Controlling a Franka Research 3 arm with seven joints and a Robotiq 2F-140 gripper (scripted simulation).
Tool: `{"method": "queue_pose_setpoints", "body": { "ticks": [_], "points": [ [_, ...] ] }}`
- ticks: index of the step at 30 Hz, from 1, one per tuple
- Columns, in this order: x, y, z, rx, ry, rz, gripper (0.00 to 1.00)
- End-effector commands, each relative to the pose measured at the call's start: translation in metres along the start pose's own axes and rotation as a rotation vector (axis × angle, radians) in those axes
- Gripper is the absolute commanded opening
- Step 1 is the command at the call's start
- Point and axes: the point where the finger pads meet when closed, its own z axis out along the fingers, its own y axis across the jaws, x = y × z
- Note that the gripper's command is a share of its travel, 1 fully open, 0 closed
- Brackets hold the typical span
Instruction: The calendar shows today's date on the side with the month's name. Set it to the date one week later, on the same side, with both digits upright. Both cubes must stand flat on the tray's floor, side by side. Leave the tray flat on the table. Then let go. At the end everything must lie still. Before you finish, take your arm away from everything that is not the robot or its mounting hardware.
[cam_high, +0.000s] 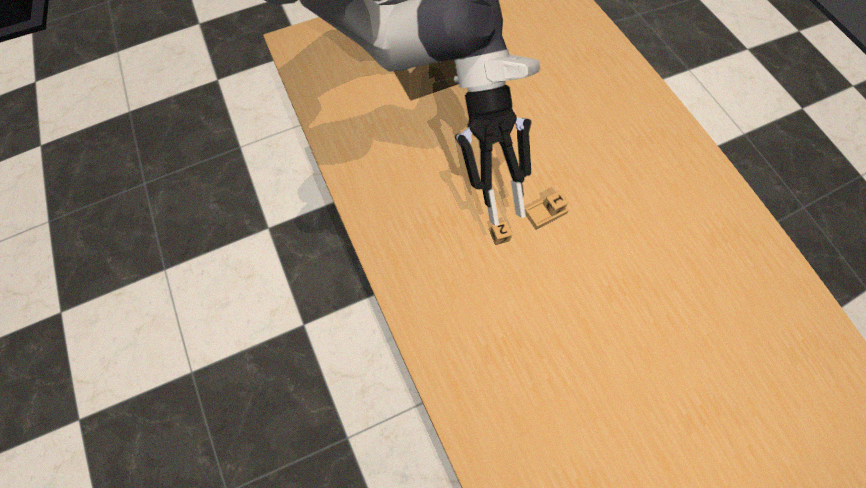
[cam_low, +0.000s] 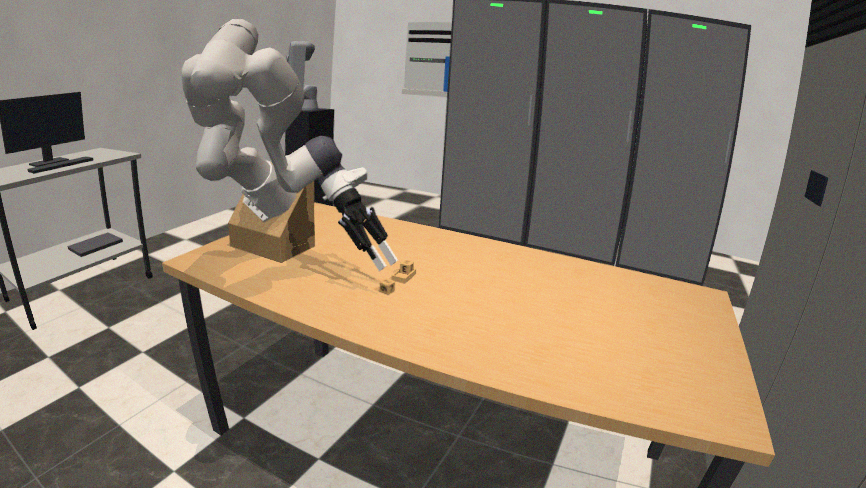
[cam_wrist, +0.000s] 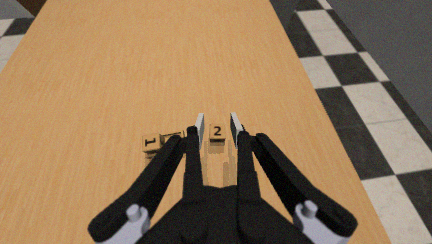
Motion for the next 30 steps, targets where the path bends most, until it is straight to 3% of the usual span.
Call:
{"method": "queue_pose_setpoints", "body": {
  "ticks": [1, 30],
  "points": [
    [-0.001, 0.001, 0.003, -0.003, 0.004, 0.016, 0.29],
    [-0.034, 0.001, 0.036, -0.003, 0.004, 0.016, 0.29]
  ]
}}
